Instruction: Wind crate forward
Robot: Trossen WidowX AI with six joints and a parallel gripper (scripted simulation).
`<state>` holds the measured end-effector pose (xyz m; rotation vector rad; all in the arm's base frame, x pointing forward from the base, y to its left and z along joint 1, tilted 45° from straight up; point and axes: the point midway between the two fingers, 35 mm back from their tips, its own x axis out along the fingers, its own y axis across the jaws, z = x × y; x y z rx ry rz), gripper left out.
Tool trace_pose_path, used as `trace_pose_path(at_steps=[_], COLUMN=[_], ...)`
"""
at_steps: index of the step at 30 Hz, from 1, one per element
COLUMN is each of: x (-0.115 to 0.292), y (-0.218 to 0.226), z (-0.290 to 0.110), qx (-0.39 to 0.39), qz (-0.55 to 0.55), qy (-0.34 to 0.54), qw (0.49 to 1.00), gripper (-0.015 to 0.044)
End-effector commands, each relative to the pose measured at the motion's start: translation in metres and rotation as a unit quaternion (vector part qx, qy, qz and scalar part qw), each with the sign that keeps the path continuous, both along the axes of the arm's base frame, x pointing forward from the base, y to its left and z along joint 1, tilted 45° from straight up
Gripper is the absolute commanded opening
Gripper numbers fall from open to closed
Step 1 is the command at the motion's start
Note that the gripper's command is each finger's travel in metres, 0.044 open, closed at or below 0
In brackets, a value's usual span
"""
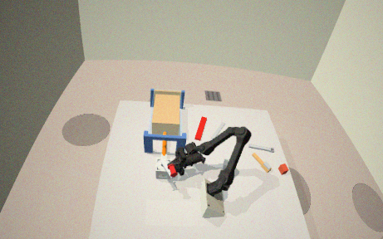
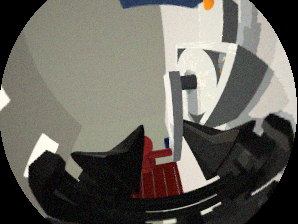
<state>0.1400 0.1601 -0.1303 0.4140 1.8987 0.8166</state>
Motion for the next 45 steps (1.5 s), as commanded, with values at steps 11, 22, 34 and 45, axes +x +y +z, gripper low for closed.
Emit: trace_pose_path(at_steps=[11, 22, 34, 45], x=[0.000, 0.010, 0.051, 0.053], y=[0.001, -0.010, -0.071, -0.053], z=[0.001, 0.005, 0.068, 0.084], qx=[0.003, -0.004, -0.004, -0.007], qz=[-0.001, -0.003, -0.002, -0.004], qy=[0.002, 0.000, 0.003, 0.001], qw=[1.000, 1.000, 1.000, 1.000], gripper=[0.0240, 0.0240, 0.0240, 0.0240])
